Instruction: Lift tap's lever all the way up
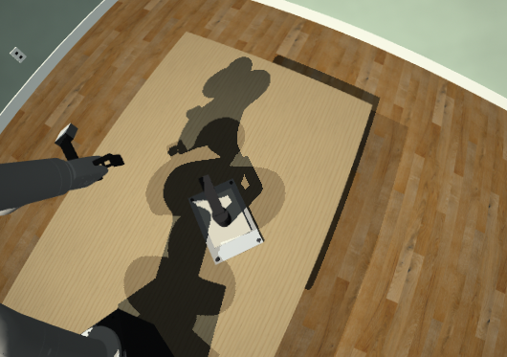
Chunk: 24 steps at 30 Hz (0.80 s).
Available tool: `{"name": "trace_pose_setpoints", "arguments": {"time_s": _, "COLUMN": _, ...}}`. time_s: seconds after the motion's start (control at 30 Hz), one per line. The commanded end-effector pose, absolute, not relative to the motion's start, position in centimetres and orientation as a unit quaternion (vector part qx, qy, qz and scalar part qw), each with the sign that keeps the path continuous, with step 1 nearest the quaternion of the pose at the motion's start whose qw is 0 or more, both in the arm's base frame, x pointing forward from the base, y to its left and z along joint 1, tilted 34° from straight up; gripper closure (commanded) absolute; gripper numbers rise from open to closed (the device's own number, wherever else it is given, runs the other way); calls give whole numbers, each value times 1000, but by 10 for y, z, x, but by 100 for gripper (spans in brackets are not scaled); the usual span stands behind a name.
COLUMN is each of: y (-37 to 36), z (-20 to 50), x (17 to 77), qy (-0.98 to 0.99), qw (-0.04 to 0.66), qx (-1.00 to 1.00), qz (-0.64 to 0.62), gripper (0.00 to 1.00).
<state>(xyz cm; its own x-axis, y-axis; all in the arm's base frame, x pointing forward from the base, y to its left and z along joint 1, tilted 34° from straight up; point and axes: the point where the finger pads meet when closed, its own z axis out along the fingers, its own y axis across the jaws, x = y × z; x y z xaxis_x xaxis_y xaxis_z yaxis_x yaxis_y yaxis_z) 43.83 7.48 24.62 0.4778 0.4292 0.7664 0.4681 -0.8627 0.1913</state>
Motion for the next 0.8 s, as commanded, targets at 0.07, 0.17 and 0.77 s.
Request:
{"name": "trace_pose_setpoints", "arguments": {"time_s": 0.07, "y": 75, "z": 247, "x": 439, "qy": -261, "qw": 22, "qx": -859, "qz": -440, "gripper": 0}}
{"name": "trace_pose_setpoints", "arguments": {"time_s": 0.17, "y": 75, "z": 247, "x": 439, "qy": -261, "qw": 22, "qx": -859, "qz": -440, "gripper": 0}}
{"name": "trace_pose_setpoints", "arguments": {"time_s": 0.77, "y": 71, "z": 248, "x": 450, "qy": -266, "qw": 31, "qx": -858, "qz": -439, "gripper": 0}}
